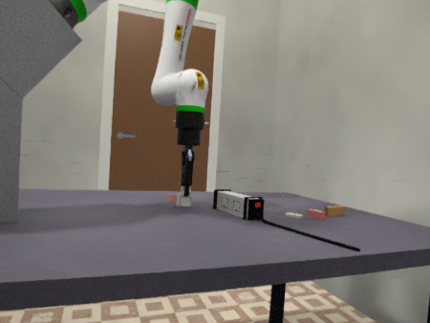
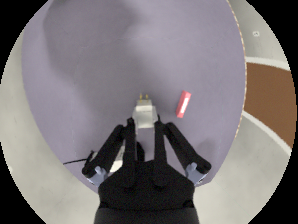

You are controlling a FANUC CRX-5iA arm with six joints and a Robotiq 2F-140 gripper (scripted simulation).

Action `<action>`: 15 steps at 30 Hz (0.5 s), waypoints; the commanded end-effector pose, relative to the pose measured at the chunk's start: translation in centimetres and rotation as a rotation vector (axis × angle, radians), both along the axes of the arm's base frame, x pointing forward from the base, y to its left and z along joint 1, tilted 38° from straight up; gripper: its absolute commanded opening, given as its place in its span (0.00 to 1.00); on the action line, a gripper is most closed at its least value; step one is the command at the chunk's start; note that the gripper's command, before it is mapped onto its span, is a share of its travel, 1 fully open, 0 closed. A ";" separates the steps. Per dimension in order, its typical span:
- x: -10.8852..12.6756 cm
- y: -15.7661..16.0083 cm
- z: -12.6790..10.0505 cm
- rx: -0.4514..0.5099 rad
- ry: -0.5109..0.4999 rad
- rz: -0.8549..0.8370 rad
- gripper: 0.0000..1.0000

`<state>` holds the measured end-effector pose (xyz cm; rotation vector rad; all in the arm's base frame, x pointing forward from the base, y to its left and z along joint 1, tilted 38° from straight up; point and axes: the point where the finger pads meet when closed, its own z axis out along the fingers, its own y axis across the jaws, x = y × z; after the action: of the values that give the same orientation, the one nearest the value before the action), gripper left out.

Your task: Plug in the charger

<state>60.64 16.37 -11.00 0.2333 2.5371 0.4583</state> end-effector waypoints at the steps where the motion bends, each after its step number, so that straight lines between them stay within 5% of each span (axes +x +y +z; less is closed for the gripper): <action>1: 0.0 0.0 0.0 0.000 -0.001 0.000 0.10; 15: -0.4 -0.2 0.6 0.000 -0.001 0.000 0.10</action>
<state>60.28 16.20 -10.49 0.2332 2.5371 0.4585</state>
